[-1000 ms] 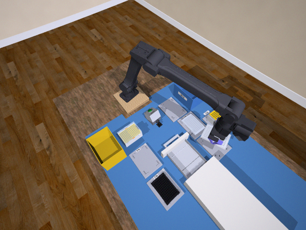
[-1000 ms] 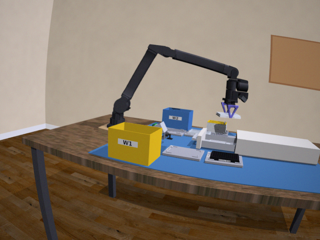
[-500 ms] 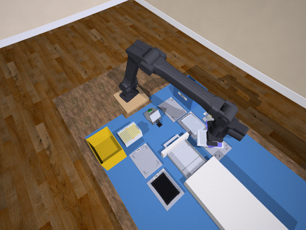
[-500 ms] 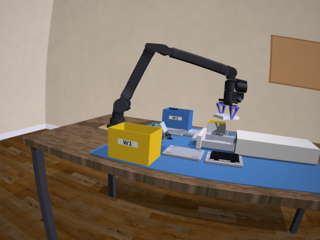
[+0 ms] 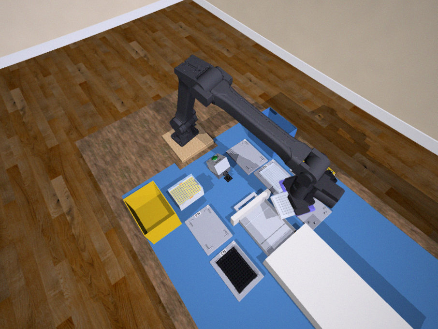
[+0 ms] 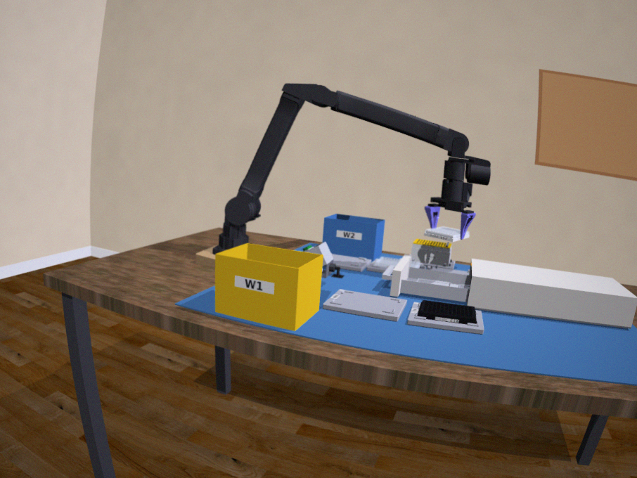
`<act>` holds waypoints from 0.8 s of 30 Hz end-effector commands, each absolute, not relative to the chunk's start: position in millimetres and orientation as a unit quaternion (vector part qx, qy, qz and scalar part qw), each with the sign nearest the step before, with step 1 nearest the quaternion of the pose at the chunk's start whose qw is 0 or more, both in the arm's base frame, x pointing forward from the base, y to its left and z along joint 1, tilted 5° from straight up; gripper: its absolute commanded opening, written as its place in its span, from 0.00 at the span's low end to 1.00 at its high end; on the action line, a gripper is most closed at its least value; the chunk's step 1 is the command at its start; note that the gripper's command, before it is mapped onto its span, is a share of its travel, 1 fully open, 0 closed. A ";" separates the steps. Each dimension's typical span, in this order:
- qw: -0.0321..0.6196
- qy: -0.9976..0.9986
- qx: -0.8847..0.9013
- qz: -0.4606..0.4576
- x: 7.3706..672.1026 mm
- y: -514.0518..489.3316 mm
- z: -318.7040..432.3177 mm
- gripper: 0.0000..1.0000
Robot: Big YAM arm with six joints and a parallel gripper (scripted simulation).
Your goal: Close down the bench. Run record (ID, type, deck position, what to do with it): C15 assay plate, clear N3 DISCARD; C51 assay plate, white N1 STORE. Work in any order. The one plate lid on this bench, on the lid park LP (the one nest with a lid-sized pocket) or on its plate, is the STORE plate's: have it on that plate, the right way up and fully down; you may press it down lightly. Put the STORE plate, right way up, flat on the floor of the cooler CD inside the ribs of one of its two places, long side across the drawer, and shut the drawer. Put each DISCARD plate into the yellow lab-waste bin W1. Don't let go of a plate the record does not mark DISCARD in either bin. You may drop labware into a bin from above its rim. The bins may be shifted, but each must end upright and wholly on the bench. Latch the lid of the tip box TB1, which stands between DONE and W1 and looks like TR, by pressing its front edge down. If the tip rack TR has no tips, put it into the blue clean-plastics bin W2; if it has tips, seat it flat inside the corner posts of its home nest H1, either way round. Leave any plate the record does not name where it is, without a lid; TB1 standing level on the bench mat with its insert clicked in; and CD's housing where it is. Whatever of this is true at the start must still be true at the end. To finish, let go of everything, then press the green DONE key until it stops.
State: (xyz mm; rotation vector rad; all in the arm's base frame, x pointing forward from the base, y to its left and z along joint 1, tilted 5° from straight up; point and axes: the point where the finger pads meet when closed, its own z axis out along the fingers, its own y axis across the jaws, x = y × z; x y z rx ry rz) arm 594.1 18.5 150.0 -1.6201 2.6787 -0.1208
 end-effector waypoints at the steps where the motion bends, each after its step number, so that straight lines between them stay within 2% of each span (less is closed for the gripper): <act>1: 0.031 0.809 -0.584 -0.057 599.1 4.1 180.2 0.00; 7: 0.024 0.751 -0.657 -0.059 592.1 -10.9 178.9 0.00; 11: 0.024 0.751 -0.657 -0.060 606.6 -16.0 173.0 0.00; 14: 0.022 0.751 -0.658 -0.058 586.2 -23.3 178.9 0.00; 24: 0.024 0.751 -0.657 -0.062 578.9 -48.3 181.6 0.00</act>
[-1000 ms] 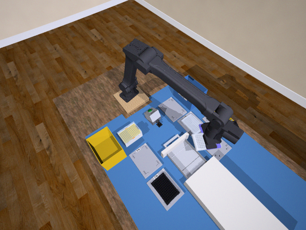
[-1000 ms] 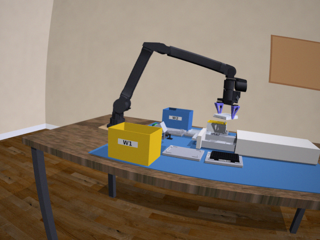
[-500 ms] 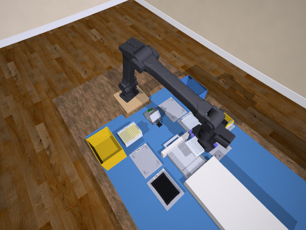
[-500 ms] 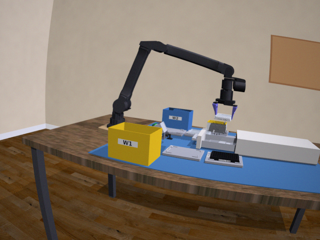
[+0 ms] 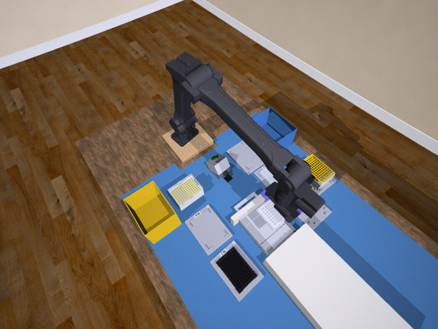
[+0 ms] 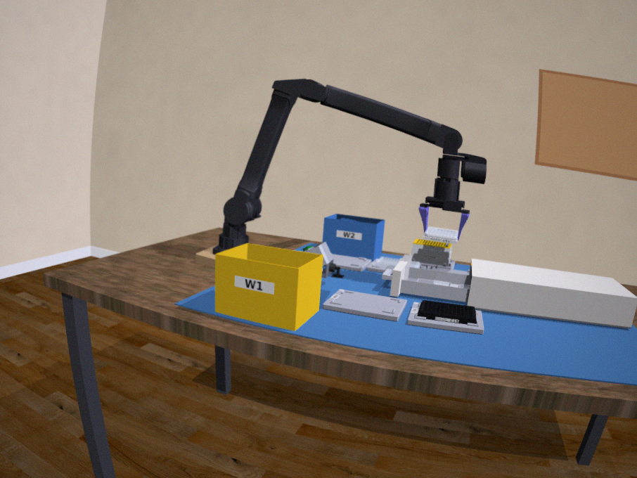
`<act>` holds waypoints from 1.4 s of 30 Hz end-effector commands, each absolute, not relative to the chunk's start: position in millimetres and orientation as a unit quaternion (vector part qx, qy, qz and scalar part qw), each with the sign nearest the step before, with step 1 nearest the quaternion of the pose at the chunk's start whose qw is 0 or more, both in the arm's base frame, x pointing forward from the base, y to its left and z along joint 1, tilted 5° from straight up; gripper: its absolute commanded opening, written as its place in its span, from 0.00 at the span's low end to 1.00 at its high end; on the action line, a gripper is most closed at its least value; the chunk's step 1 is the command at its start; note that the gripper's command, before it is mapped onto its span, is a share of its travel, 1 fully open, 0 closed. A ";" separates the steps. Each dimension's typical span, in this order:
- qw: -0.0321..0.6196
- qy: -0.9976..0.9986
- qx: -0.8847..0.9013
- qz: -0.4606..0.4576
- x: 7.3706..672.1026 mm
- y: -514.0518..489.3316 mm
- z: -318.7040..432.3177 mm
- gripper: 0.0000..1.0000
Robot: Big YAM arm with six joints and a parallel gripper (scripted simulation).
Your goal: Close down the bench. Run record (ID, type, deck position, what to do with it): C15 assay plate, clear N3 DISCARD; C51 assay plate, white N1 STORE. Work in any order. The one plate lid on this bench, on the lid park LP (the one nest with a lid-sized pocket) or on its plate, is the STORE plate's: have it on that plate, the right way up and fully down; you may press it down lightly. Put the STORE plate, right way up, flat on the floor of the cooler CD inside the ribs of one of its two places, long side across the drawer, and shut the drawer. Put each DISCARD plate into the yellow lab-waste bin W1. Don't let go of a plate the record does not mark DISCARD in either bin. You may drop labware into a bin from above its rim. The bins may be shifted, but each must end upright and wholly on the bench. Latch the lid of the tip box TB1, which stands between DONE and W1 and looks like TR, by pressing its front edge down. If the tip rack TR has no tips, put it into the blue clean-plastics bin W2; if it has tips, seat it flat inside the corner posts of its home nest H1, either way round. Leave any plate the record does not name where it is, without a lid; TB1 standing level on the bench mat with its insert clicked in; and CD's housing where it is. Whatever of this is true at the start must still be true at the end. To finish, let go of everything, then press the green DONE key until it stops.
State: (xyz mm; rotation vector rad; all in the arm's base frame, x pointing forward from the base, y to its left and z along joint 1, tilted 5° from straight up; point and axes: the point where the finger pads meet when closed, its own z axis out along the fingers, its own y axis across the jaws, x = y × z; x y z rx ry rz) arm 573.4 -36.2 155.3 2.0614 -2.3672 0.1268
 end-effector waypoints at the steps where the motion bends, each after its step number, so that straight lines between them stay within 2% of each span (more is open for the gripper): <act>1: -0.022 -0.751 0.657 0.060 579.6 -50.9 177.2 0.00; 14: -0.023 -0.751 0.657 0.063 568.5 -78.9 184.9 0.00; 35: -0.006 -0.748 0.662 0.044 569.7 -64.6 144.8 0.00; 38: -0.023 -0.748 0.661 0.062 583.0 -66.4 163.3 0.00; 42: -0.006 -0.748 0.662 0.044 570.2 -65.2 138.1 0.00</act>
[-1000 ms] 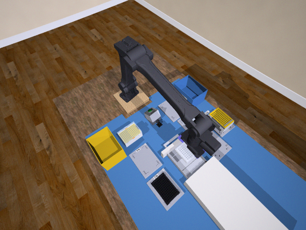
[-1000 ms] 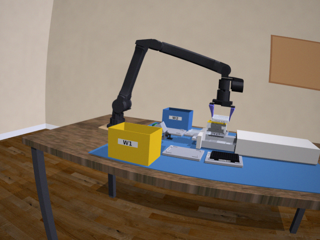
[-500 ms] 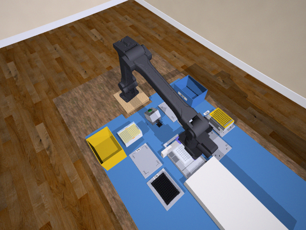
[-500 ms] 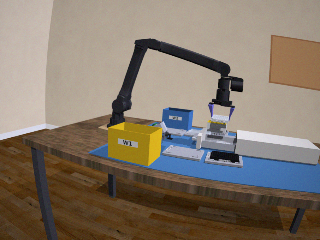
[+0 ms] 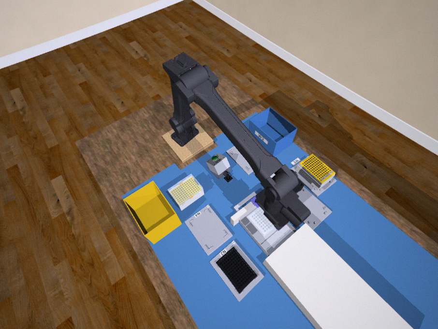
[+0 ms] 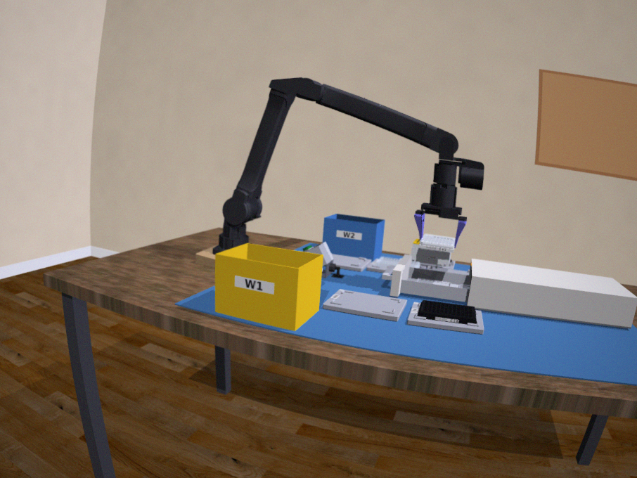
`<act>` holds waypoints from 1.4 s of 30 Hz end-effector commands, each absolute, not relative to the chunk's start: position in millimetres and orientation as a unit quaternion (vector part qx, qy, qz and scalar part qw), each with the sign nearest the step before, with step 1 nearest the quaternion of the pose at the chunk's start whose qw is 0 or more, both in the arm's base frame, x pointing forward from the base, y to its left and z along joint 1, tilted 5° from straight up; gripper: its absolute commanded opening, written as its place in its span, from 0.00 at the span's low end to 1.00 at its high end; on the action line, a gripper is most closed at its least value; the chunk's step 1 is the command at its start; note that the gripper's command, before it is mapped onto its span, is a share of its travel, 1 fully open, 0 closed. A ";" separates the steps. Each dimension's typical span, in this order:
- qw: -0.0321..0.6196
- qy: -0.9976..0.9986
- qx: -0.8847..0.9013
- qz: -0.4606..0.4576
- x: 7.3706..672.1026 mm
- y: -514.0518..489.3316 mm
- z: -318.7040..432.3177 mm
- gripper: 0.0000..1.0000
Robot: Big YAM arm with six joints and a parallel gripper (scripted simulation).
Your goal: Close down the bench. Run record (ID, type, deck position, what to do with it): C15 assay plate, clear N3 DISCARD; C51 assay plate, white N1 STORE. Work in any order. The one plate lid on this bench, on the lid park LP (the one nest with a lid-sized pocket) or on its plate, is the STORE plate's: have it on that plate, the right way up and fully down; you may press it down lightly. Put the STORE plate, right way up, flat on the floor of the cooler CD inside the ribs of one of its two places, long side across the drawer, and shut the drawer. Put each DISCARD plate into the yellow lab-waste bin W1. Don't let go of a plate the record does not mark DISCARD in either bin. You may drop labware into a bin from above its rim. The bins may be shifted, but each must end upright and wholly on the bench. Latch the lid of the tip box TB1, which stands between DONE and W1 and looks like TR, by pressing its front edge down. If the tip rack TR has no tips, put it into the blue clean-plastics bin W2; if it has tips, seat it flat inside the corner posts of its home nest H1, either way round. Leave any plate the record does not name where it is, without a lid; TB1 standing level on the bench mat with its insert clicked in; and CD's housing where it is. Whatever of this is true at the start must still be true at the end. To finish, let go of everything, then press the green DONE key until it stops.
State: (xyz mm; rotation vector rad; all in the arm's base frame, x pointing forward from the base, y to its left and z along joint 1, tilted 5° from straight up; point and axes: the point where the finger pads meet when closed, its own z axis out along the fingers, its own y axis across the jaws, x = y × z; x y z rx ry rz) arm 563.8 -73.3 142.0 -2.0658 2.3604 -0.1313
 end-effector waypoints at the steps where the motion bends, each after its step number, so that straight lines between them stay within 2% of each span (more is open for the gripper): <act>1: 0.006 0.748 -0.662 -0.044 570.3 -65.2 136.7 0.00; 12: 0.007 0.748 -0.662 -0.045 571.7 -66.4 125.4 0.00; 13: 0.023 0.748 -0.661 -0.062 581.3 -67.6 145.4 0.00; 16: 0.006 0.748 -0.662 -0.045 571.3 -67.4 119.7 0.00; 29: 0.007 0.748 -0.662 -0.045 572.6 -71.5 105.5 0.00; 30: 0.022 0.748 -0.660 -0.062 582.1 -73.1 125.1 0.00; 33: 0.006 0.749 -0.661 -0.044 571.7 -73.5 99.3 0.00; 42: 0.011 0.751 -0.658 -0.050 577.5 -79.7 93.2 0.00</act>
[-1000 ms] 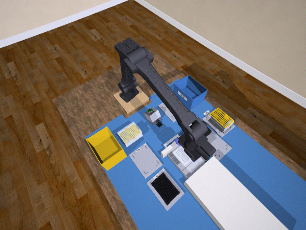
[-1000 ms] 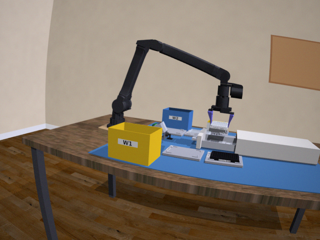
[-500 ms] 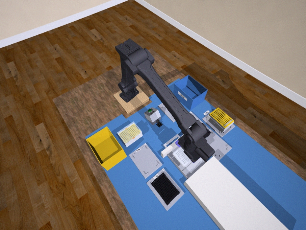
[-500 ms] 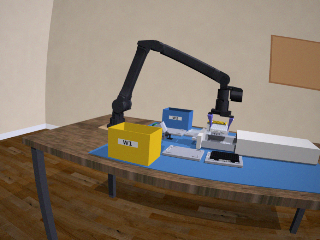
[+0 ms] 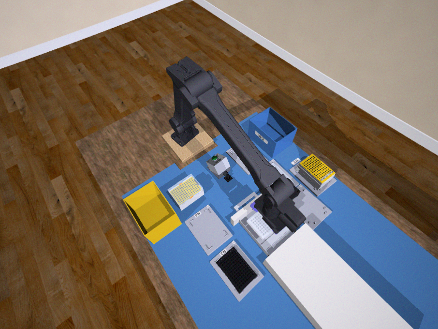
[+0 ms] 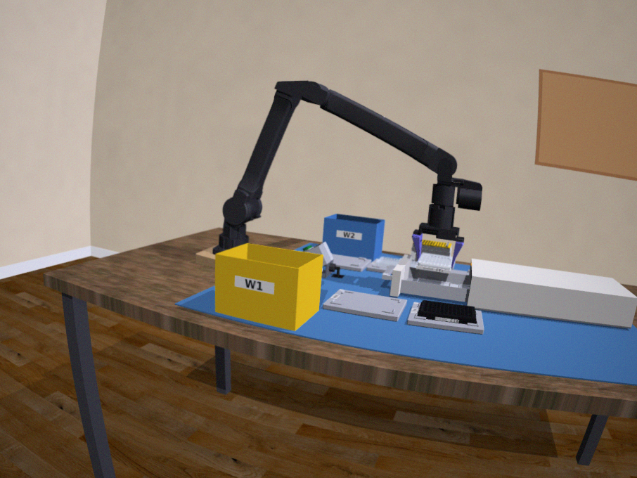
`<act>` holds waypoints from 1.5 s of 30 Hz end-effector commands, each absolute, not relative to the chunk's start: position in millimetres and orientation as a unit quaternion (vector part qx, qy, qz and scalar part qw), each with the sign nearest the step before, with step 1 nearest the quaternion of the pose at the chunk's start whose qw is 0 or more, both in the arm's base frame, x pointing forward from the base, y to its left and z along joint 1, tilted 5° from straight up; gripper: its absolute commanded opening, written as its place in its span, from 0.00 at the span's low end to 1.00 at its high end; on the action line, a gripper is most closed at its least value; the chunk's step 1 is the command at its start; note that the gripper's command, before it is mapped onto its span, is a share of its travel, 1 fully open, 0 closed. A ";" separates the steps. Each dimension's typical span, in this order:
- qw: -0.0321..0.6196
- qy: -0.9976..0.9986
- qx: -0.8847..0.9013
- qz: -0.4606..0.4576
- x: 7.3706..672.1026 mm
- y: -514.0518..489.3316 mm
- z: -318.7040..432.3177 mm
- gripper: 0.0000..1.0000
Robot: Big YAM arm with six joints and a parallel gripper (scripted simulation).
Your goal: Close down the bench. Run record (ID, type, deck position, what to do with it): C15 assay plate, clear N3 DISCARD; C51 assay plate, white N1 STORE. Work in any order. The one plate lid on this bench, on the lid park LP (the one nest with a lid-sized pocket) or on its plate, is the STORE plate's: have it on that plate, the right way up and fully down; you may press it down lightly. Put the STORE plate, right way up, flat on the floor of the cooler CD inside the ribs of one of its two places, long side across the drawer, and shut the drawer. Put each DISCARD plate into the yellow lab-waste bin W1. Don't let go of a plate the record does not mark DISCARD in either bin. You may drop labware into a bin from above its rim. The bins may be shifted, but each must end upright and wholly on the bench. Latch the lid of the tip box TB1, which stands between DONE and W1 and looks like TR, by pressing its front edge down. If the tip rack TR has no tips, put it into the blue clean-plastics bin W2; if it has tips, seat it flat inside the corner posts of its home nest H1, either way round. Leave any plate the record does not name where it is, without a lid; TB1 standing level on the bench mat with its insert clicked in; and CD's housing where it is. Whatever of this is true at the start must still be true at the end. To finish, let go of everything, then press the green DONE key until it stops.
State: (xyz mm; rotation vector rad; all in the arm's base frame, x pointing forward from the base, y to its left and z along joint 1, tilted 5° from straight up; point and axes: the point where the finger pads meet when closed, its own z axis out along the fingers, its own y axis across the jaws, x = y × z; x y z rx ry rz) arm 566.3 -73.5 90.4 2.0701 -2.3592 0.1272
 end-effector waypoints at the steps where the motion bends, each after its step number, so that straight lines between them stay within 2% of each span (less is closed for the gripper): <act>1: -0.010 -0.752 0.658 0.049 576.6 -80.3 90.9 0.00; 4: -0.006 -0.752 0.658 0.044 571.7 -80.4 84.7 0.00; 5: -0.025 -0.752 0.656 0.065 587.6 -83.3 107.8 0.00; 9: -0.006 -0.752 0.657 0.044 571.8 -82.1 77.9 0.00; 36: -0.008 -0.753 0.657 0.047 576.0 -85.4 47.7 0.00; 45: -0.018 -0.751 0.658 0.058 583.4 -79.6 67.4 0.00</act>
